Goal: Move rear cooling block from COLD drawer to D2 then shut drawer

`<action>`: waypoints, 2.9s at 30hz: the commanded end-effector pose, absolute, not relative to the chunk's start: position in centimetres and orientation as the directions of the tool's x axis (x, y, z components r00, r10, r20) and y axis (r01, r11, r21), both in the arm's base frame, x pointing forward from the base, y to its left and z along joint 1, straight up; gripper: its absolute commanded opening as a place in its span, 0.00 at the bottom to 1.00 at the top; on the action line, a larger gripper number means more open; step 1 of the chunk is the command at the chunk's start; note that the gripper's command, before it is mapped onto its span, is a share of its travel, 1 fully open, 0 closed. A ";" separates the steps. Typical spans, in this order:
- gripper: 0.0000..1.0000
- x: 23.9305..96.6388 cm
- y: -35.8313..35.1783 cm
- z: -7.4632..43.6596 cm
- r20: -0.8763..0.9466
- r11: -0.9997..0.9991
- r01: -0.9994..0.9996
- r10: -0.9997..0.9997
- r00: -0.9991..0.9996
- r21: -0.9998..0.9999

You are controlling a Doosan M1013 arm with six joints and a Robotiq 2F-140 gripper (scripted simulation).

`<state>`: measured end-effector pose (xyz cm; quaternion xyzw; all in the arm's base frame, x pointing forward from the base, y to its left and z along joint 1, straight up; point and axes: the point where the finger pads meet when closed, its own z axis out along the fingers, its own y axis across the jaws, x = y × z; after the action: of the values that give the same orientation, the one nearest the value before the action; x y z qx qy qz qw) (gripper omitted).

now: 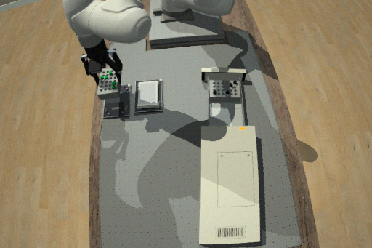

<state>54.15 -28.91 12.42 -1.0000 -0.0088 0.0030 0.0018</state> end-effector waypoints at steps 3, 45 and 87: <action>0.10 54.4 -29.3 12.8 -0.002 -1.000 0.024 0.024 1.000 0.002; 0.10 54.4 -29.3 12.8 -0.002 -1.000 0.024 0.024 1.000 0.002; 0.10 54.1 -29.2 4.6 -0.006 -1.000 0.028 0.028 1.000 -0.001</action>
<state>54.25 -29.07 5.20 -0.9999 -0.0103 0.0023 0.0014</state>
